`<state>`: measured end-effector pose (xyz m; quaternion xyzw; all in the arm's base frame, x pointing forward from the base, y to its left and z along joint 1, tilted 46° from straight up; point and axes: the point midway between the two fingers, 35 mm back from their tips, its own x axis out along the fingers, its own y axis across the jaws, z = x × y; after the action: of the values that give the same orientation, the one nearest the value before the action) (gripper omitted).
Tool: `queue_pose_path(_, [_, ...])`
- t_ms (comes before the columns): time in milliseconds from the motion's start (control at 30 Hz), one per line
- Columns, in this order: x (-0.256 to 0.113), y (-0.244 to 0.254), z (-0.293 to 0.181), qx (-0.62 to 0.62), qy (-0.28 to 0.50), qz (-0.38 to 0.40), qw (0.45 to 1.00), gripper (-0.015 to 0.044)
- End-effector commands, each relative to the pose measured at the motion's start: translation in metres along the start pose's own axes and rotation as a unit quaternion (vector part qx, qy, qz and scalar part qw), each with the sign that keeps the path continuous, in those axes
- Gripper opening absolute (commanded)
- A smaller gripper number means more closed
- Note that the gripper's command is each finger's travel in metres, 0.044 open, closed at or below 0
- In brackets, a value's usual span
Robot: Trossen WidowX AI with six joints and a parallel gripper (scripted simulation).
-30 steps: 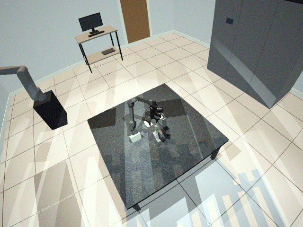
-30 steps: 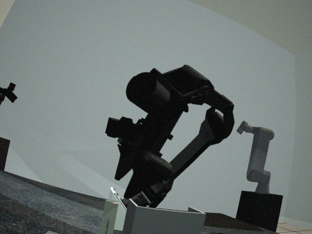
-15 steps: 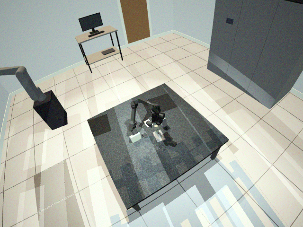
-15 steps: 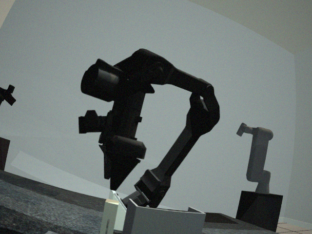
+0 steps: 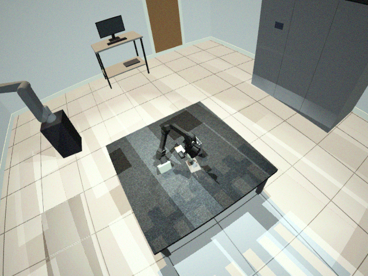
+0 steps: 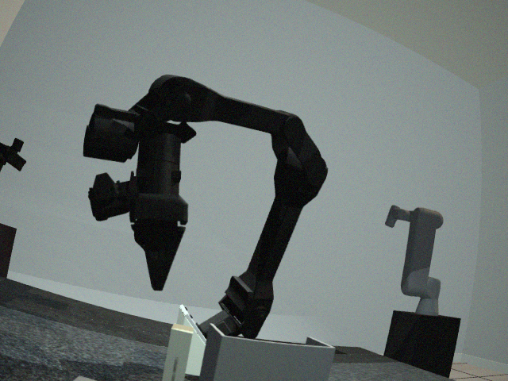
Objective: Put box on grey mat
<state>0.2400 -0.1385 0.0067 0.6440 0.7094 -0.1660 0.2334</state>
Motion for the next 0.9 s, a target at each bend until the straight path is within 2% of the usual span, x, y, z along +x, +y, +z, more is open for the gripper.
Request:
queue_pose_path(0, [0.001, 0.002, 0.0, -0.001, 0.008, 0.004, 1.0, 0.044])
queue_pose_path(867, [0.037, 0.005, -0.003, 0.02, 0.06, -0.015, 0.998, 0.044])
